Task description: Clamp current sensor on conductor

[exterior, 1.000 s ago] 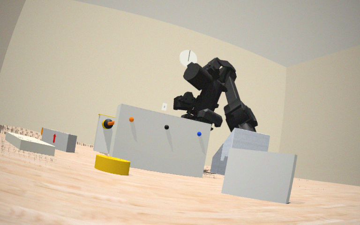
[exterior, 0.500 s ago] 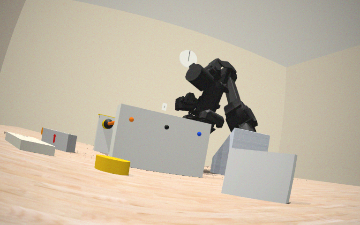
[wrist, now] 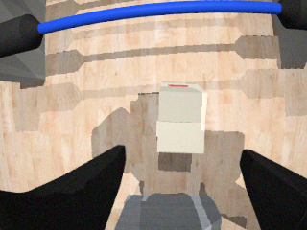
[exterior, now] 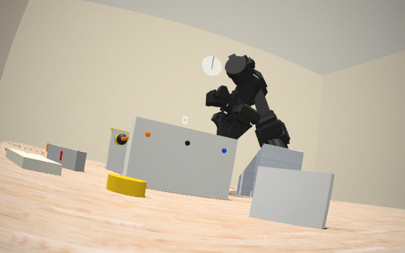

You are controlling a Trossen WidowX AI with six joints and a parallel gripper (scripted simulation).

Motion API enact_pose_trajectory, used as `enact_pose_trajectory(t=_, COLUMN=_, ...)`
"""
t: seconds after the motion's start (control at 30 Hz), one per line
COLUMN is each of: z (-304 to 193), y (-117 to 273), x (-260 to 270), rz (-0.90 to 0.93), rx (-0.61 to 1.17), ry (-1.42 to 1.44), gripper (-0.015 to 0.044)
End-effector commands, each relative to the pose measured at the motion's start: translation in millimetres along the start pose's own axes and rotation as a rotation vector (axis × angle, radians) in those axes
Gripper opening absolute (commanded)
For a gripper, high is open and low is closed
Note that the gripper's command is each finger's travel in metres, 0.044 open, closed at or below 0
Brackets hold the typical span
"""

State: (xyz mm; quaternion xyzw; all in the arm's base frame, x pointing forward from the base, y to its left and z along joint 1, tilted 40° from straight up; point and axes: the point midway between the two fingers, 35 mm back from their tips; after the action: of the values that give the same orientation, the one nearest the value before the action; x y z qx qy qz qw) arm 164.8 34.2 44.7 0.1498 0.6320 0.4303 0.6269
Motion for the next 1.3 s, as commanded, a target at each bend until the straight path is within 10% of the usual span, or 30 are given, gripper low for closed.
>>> enact_pose_trajectory(t=0.0, z=-2, y=4, x=-1, rz=-0.001, rx=0.019, ry=0.052, gripper=0.0320)
enact_pose_trajectory(t=0.57, z=22, y=0, x=-5, rz=0.229, rx=0.185, ry=1.535, gripper=0.0320)
enact_pose_trajectory(t=1.27, z=17, y=-28, x=-3, rz=0.234, rx=0.183, ry=1.550, gripper=0.0320)
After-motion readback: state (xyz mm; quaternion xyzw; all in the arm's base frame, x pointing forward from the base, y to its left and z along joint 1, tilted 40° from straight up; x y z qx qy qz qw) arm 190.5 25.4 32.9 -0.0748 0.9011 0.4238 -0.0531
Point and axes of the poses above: the point midway between the two fingers, 35 mm back from their tips, its own y axis back along the fingers, its own x axis across the jaws, z = x × y, and after that the axes turned 7 degrees about y, right-handed
